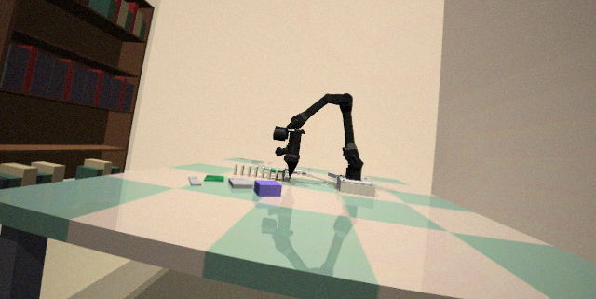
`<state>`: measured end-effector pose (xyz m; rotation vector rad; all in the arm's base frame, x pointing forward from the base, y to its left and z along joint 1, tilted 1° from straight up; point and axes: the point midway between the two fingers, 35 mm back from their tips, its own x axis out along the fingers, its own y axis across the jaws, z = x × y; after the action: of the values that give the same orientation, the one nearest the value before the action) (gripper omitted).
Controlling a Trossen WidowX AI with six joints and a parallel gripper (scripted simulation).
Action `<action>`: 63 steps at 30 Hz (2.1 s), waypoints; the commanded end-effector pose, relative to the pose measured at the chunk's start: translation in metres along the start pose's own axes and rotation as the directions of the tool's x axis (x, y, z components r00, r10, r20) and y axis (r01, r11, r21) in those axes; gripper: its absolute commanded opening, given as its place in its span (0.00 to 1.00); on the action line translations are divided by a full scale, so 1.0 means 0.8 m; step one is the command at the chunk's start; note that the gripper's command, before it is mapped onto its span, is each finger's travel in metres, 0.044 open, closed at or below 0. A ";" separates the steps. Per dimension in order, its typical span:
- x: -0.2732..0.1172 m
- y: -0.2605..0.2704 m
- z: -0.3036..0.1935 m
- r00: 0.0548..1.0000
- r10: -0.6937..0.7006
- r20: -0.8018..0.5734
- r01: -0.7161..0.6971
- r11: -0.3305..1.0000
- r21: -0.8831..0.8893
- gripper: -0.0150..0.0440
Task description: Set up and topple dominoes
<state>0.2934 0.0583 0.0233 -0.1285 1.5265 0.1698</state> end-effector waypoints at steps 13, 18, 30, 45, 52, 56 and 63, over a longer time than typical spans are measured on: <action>-0.070 0.000 0.011 1.000 -0.002 0.001 0.002 1.000 0.003 1.00; -0.156 0.000 0.002 1.000 -0.001 0.000 0.001 1.000 0.000 1.00; -0.157 0.000 -0.003 1.000 -0.001 0.000 0.001 0.989 0.146 0.87; -0.087 -0.002 -0.043 1.000 -0.003 -0.003 0.003 0.057 0.998 0.25; -0.085 -0.002 -0.045 1.000 -0.003 -0.003 0.003 -0.006 1.000 0.25; -0.085 -0.002 -0.045 1.000 -0.003 -0.003 0.003 -0.006 1.000 0.25; -0.085 -0.002 -0.045 1.000 -0.003 -0.003 0.003 -0.006 1.000 0.25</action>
<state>0.2582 0.0490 0.0933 1.0413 1.3153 -0.9709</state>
